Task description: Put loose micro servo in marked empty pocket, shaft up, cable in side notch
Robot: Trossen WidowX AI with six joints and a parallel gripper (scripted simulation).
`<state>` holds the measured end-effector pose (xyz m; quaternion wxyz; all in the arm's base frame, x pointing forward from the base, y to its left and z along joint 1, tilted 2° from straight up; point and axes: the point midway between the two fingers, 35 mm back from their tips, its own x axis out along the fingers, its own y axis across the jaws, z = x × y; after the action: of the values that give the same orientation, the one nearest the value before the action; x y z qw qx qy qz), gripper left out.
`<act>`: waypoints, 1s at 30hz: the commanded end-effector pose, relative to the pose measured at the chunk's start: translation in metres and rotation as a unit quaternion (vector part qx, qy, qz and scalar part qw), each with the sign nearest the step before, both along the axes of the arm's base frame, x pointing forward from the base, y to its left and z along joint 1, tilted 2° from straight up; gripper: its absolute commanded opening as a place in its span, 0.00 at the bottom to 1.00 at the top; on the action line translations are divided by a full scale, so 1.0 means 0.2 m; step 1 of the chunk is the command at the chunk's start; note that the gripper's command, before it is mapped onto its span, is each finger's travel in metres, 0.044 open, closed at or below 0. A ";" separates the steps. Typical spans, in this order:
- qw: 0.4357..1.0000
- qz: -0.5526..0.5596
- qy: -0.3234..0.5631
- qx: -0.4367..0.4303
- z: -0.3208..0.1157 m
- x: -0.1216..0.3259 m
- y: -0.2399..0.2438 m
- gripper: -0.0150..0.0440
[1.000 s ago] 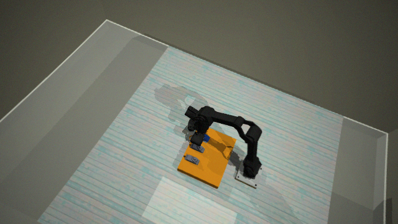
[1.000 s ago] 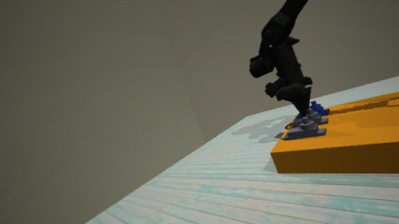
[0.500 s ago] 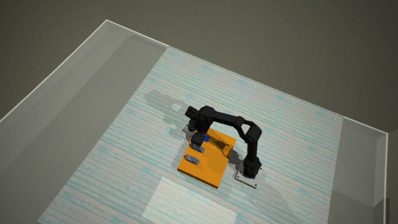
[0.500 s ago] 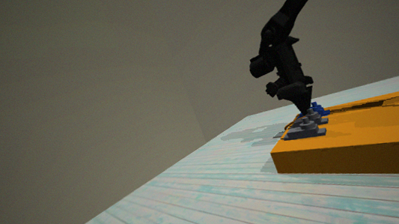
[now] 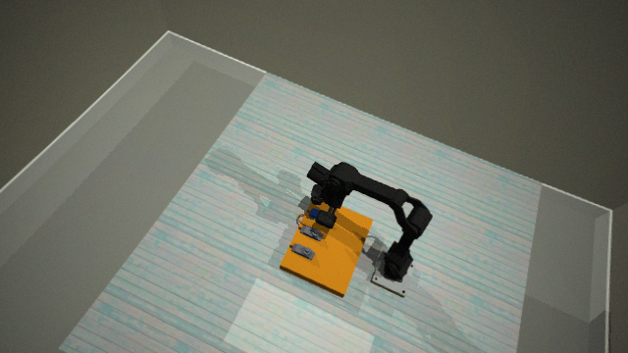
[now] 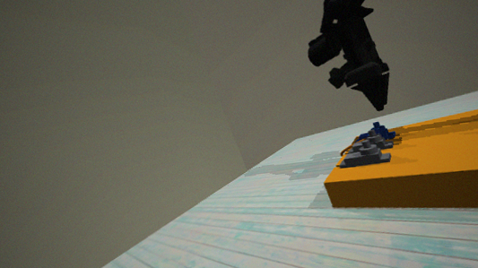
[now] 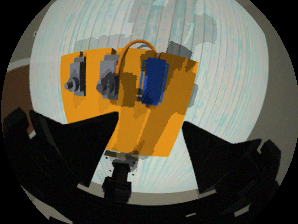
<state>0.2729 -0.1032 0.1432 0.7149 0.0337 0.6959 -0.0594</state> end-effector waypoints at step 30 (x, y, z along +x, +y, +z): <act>1.000 0.004 -0.007 -0.002 0.38 -0.28 0.05 1.00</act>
<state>0.2169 -0.0928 0.2187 0.7198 0.0307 0.6908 -0.0607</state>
